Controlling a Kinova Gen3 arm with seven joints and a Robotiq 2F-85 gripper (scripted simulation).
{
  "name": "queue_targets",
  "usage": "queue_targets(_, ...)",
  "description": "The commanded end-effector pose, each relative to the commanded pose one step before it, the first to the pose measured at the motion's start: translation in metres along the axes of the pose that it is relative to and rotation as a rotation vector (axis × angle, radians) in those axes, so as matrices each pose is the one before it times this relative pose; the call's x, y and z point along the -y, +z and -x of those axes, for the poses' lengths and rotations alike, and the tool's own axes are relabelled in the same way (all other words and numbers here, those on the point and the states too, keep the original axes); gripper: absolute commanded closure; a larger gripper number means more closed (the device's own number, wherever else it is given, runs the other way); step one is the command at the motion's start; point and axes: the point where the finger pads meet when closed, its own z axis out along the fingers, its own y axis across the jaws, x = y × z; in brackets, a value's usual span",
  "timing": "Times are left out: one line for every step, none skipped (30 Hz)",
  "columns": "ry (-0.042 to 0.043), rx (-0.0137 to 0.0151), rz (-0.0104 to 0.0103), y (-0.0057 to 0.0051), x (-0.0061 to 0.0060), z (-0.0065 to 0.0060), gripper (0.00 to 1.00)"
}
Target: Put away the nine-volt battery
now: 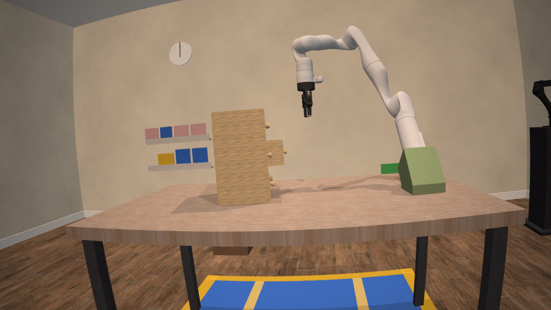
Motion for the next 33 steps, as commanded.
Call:
queue_targets(-0.0115,-0.0063,0.00237,-0.00154,-0.00117,-0.00186,0.0)
queue_targets(0.0,0.00001,0.00001,-0.00048,-0.00026,-0.00092,0.0)
queue_targets(0.0,0.00001,0.00001,-0.00073,-0.00039,-0.00141,0.0)
queue_targets(0.0,0.0,0.0,0.0,0.0,0.0,0.0)
queue_targets(0.0,0.0,0.0,0.0,0.0,0.0,0.0)
queue_targets(0.0,0.00002,-0.00001,-0.001,-0.00053,-0.00194,0.0)
queue_targets(-0.00108,-0.00072,-0.00118,-0.00097,-0.00035,-0.00348,0.0)
queue_targets(-0.0003,0.00044,-0.00126,-0.00176,0.00001,-0.00447,0.0)
queue_targets(0.00037,0.00047,0.00005,-0.00205,-0.00086,-0.00372,0.0)
queue_targets(0.00002,0.00005,-0.00004,-0.00219,-0.00117,-0.00431,0.0)
queue_targets(0.00003,0.00006,-0.00007,-0.00245,-0.0013,-0.00485,0.0)
queue_targets(0.00003,0.00007,-0.00003,-0.00278,-0.00148,-0.00542,0.0)
queue_targets(0.00004,0.00007,-0.00006,-0.00298,-0.00159,-0.00587,0.0)
queue_targets(0.00004,0.00008,-0.00008,-0.00316,-0.00167,-0.00624,0.0)
queue_targets(0.00005,0.00008,-0.00005,-0.00325,-0.00173,-0.00637,0.0)
queue_targets(0.00005,0.00008,-0.00004,-0.00324,-0.00173,-0.00634,0.0)
queue_targets(0.00005,0.00008,-0.00005,-0.00316,-0.00168,-0.00619,0.0)
queue_targets(0.00005,0.00008,-0.00007,-0.00302,-0.0016,-0.00594,0.0)
queue_targets(0.00005,0.00007,-0.00004,-0.00284,-0.00151,-0.00557,0.0)
queue_targets(0.00005,0.00007,-0.00002,-0.00262,-0.0014,-0.00511,0.0)
queue_targets(0.0,0.0,0.0,0.0,0.0,0.0,0.0)
queue_targets(0.0,0.0,0.0,0.0,0.0,0.0,0.0)
queue_targets(0.00352,0.00345,0.00357,-0.0039,-0.00159,-0.00279,0.0)
queue_targets(-0.00144,-0.00139,-0.0015,-0.00142,-0.00096,-0.00478,0.0)
queue_targets(-0.00098,-0.00093,-0.00111,-0.00128,-0.00079,-0.00396,0.0)
queue_targets(0.00016,0.00009,0.00037,-0.00152,-0.00092,-0.00252,0.0)
queue_targets(-0.00045,-0.00084,0.0005,-0.00101,-0.00121,-0.00153,0.0)
queue_targets(-0.00057,-0.00096,0.00039,-0.00066,-0.00105,-0.00099,0.0)
queue_targets(0.00044,0.00045,0.00049,-0.00073,-0.00033,-0.00079,0.0)
queue_targets(0.0,0.00001,-0.00001,-0.00029,-0.00015,-0.00057,0.0)
queue_targets(0.0,0.0,0.0,-0.00011,-0.00006,-0.00022,0.0)
queue_targets(0.0,0.0,0.0,-0.00002,-0.00001,-0.00003,0.0)
queue_targets(0.0,0.00004,0.0,0.00001,0.0,0.0,0.0)
